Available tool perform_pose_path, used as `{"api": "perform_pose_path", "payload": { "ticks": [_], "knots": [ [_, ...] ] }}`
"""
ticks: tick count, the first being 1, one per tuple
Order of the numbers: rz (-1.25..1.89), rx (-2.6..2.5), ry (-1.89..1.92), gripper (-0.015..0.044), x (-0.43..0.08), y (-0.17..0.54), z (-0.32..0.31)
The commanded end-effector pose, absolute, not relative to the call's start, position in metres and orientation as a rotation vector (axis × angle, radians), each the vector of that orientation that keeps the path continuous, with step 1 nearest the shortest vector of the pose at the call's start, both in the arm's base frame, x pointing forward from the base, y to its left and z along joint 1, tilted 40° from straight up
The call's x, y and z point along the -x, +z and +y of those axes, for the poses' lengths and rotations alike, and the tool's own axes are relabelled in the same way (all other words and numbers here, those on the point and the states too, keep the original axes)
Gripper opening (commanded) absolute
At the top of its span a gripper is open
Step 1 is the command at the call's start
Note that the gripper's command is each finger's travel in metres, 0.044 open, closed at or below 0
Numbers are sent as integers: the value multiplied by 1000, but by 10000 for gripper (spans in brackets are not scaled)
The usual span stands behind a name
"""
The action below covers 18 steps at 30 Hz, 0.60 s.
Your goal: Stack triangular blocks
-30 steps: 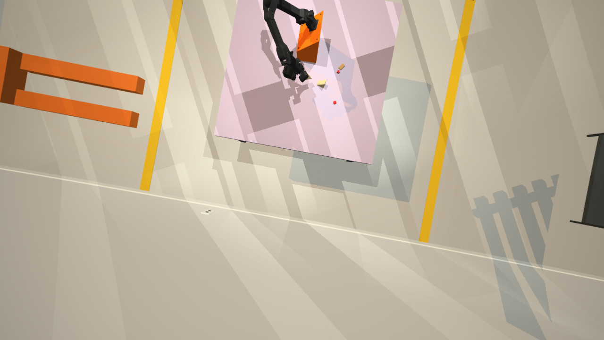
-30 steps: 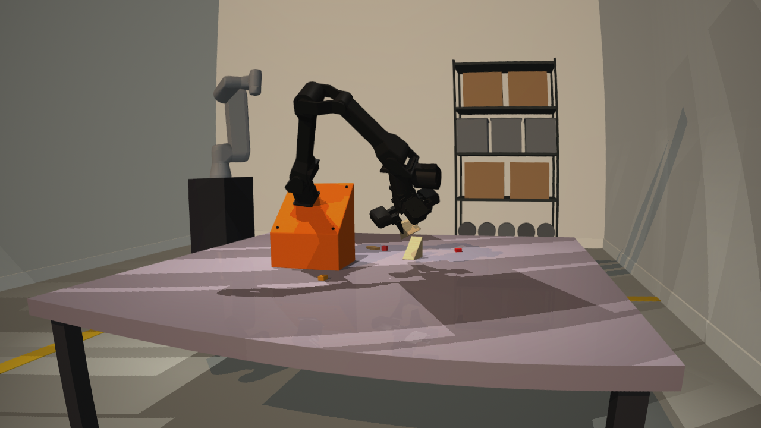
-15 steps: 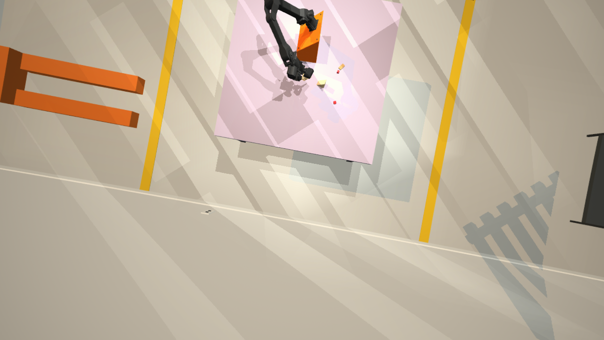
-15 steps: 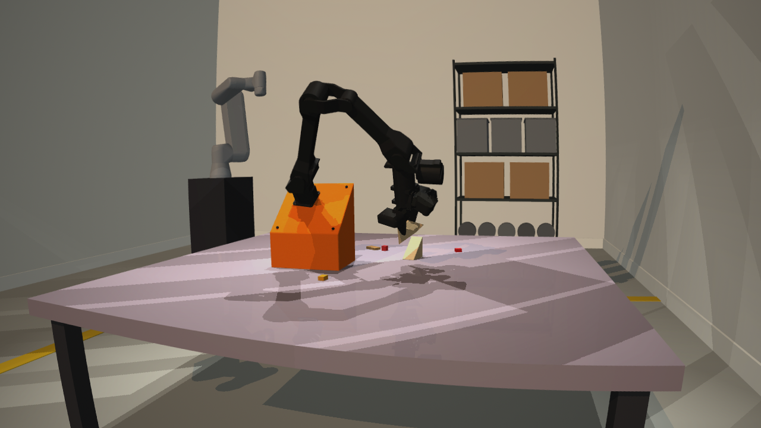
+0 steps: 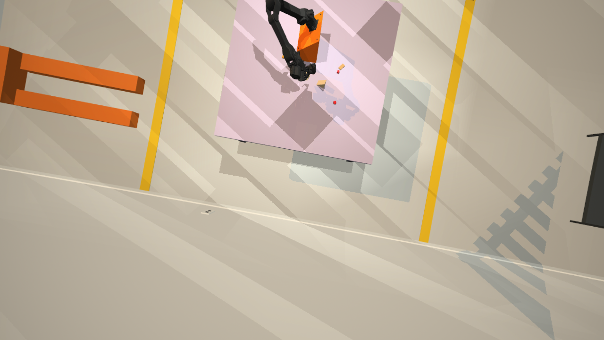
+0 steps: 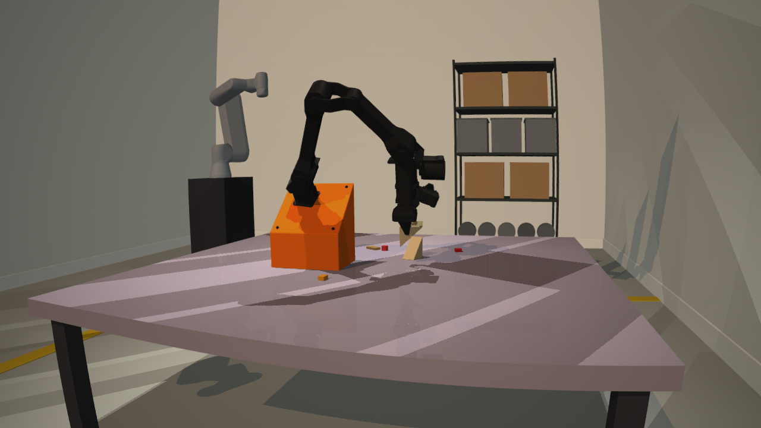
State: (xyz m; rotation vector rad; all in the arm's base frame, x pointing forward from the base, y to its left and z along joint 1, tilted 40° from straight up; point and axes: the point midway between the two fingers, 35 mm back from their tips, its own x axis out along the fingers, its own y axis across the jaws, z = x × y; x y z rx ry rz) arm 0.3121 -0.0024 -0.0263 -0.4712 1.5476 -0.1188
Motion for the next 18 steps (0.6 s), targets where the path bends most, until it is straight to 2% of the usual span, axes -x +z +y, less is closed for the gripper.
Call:
{"api": "perform_pose_path", "payload": {
  "ticks": [1, 18],
  "knots": [
    [1567, 629, -32, 0, -312, -28, -1],
    [1593, 1188, 291, 0, -314, -25, 5]
  ]
}}
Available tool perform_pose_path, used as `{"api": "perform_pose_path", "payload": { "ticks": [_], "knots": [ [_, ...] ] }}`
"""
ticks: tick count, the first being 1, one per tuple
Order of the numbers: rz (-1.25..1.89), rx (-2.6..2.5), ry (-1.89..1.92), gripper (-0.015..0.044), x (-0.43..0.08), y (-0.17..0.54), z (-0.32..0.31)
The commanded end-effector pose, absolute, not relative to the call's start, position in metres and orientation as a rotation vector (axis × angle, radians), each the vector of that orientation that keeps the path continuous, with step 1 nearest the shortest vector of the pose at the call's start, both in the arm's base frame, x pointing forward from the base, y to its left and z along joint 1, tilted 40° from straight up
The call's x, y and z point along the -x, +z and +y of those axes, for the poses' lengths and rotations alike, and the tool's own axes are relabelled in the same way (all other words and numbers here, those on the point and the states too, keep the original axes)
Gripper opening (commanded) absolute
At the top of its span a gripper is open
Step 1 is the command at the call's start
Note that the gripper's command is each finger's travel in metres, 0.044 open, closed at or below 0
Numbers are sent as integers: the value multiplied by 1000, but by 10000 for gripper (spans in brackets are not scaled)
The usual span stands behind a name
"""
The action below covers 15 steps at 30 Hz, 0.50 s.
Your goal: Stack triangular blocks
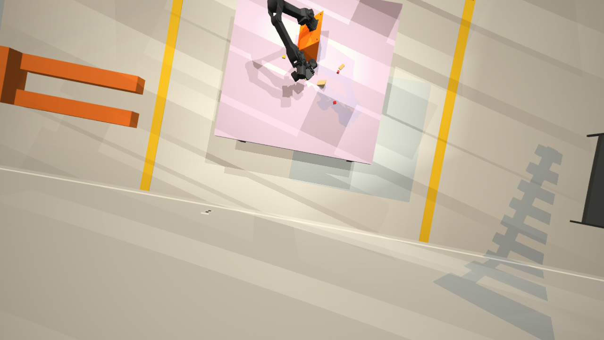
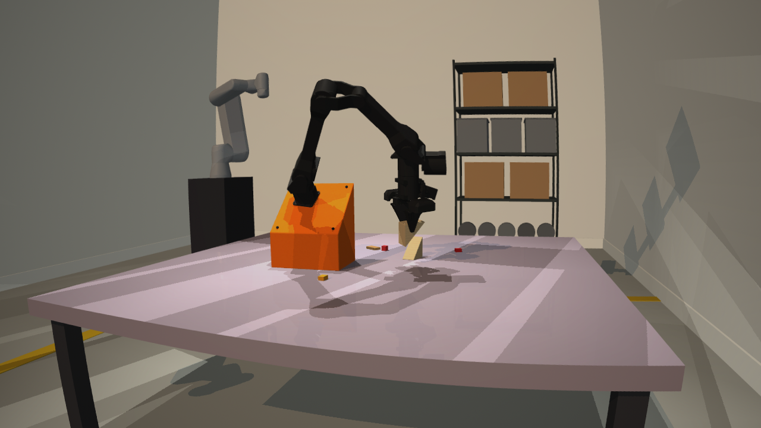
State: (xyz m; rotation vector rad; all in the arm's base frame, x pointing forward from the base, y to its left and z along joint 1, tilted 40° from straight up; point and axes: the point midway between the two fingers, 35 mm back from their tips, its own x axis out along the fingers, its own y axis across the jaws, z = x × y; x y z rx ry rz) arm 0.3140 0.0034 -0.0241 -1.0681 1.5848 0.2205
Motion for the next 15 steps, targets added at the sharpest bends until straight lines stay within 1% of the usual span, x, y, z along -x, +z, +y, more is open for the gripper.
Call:
{"api": "perform_pose_path", "payload": {
  "ticks": [1, 15],
  "knots": [
    [1593, 1220, 310, 0, -314, -25, 6],
    [1588, 1639, 566, 0, -317, -20, 12]
  ]
}}
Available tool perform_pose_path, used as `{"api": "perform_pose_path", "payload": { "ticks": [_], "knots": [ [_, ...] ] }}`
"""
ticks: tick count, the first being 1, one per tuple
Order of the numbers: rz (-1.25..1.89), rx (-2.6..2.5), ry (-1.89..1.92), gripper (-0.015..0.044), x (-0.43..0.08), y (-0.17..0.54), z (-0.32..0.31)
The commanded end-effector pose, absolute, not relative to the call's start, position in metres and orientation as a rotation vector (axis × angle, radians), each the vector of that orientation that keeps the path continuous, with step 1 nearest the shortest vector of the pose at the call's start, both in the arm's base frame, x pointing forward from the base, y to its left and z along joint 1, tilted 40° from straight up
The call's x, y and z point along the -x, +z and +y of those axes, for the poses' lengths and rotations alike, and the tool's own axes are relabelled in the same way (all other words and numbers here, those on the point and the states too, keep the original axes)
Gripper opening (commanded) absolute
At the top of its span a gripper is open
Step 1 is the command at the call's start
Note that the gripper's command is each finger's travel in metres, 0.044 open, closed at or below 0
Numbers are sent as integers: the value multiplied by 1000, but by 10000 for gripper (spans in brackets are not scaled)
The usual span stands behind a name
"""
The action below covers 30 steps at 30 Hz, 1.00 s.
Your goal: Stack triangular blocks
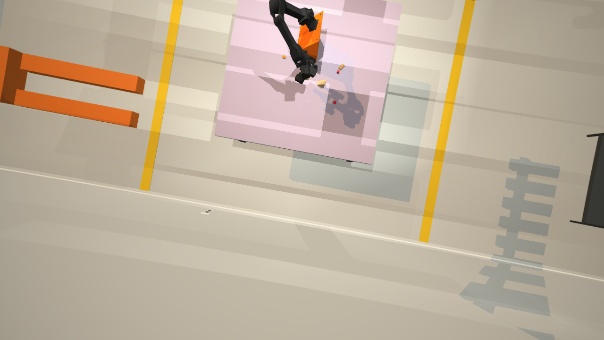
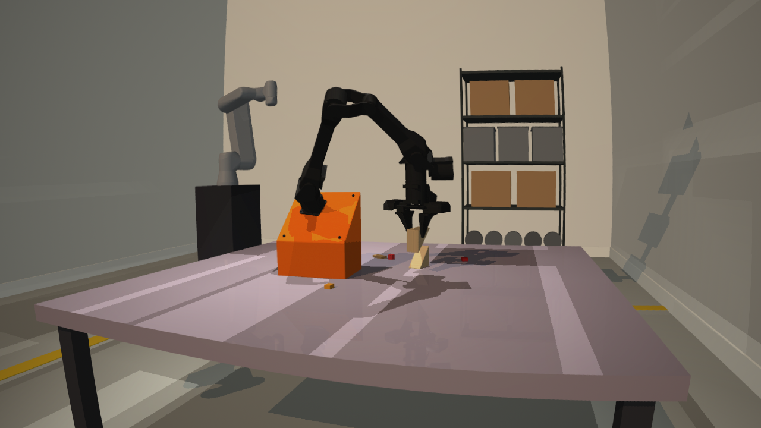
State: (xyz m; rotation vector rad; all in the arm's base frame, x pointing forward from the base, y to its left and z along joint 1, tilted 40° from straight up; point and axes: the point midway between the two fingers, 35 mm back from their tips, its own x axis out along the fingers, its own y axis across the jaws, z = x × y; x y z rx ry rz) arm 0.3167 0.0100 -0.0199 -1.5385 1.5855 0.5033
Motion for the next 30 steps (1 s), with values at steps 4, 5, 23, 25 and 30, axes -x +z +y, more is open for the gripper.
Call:
{"api": "perform_pose_path", "payload": {
  "ticks": [4, 5, 23, 25, 30],
  "knots": [
    [1588, 1644, 569, 0, -317, -20, 12],
    [1588, 1644, 569, 0, -317, -20, 12],
    [1582, 1635, 583, 0, -287, -24, 70],
    [1582, 1636, 582, 0, -282, -24, 78],
    [1586, 1638, 577, 0, -269, -24, 94]
  ]
}}
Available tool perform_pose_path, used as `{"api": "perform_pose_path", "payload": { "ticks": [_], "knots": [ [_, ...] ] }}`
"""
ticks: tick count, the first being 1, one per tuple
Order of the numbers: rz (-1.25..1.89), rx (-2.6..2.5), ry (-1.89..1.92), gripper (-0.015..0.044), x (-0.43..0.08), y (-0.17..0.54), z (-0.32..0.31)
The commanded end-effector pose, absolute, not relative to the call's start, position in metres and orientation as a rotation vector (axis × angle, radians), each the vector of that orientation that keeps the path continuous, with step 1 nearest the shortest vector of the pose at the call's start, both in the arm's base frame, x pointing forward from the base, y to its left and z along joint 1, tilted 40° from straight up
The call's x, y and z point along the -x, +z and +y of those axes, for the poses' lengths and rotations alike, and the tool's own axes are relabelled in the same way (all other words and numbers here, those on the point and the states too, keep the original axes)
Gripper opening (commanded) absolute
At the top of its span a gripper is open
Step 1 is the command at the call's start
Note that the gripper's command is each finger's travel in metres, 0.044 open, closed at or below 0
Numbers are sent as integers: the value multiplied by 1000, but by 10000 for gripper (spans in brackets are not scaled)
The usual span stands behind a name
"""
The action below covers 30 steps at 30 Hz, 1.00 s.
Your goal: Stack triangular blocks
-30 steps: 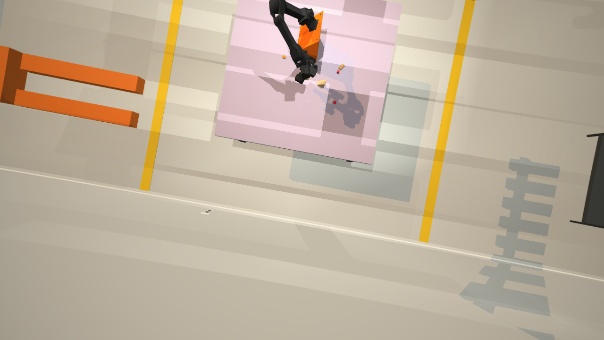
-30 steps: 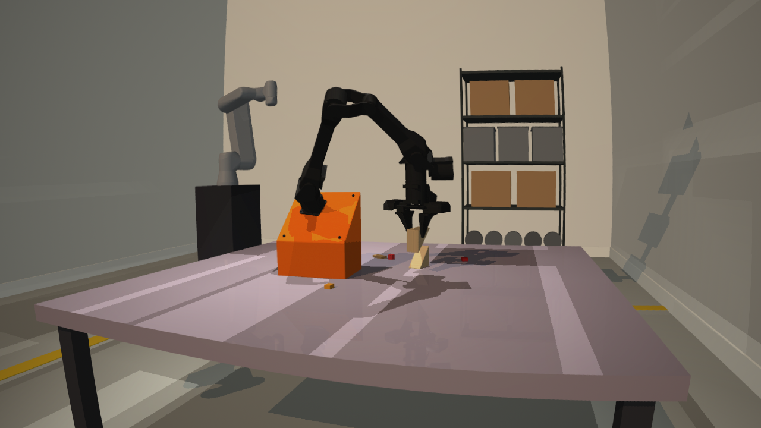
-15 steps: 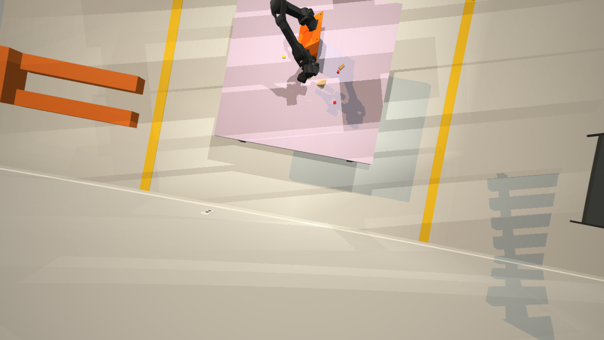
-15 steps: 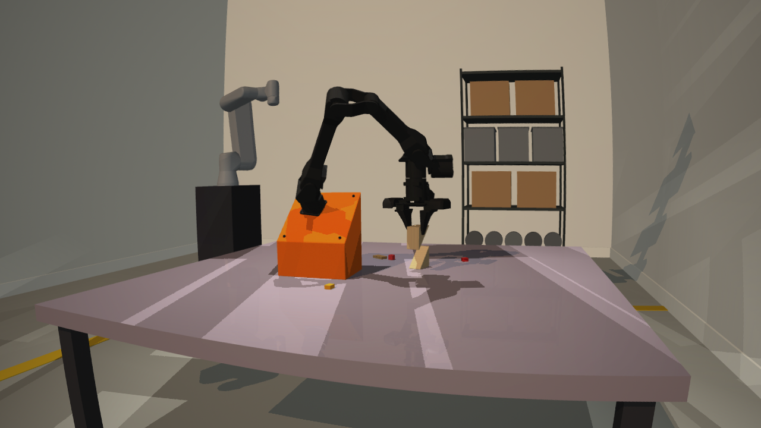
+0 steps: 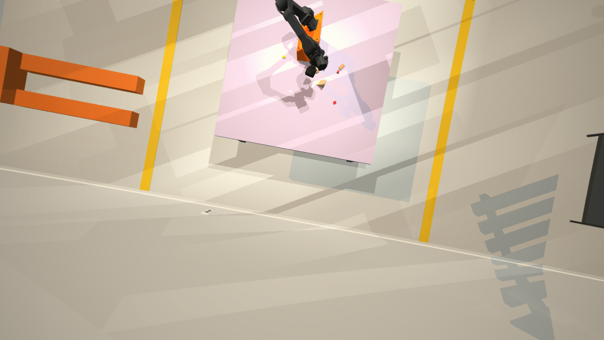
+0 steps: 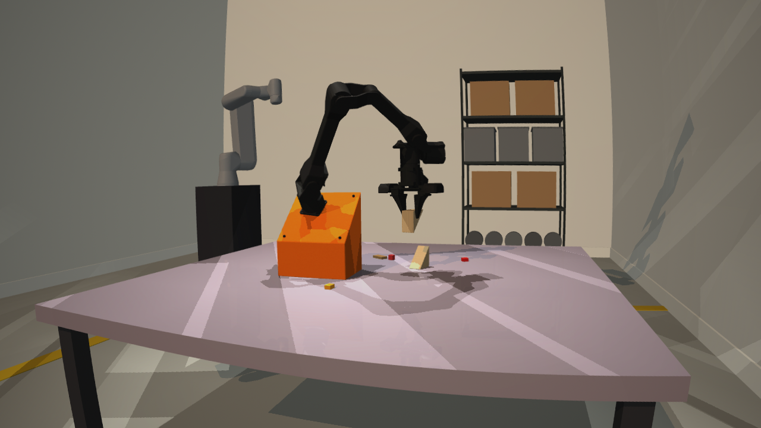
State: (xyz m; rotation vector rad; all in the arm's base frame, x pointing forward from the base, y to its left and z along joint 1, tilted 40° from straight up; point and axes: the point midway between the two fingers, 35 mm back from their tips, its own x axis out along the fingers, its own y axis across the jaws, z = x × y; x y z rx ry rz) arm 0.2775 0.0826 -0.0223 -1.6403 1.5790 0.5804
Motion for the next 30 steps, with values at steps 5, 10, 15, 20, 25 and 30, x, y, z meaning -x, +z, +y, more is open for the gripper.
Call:
{"api": "perform_pose_path", "payload": {
  "ticks": [5, 10, 15, 20, 25, 30],
  "knots": [
    [1586, 1638, 577, 0, -269, -25, 94],
    [1586, 1635, 576, 0, -273, -42, 90],
    [1586, 1634, 575, 0, -278, -65, 84],
    [1585, 1637, 575, 0, -281, -88, 77],
    [1585, 1639, 574, 0, -283, -99, 72],
    [1585, 1639, 574, 0, -285, -109, 69]
  ]
}}
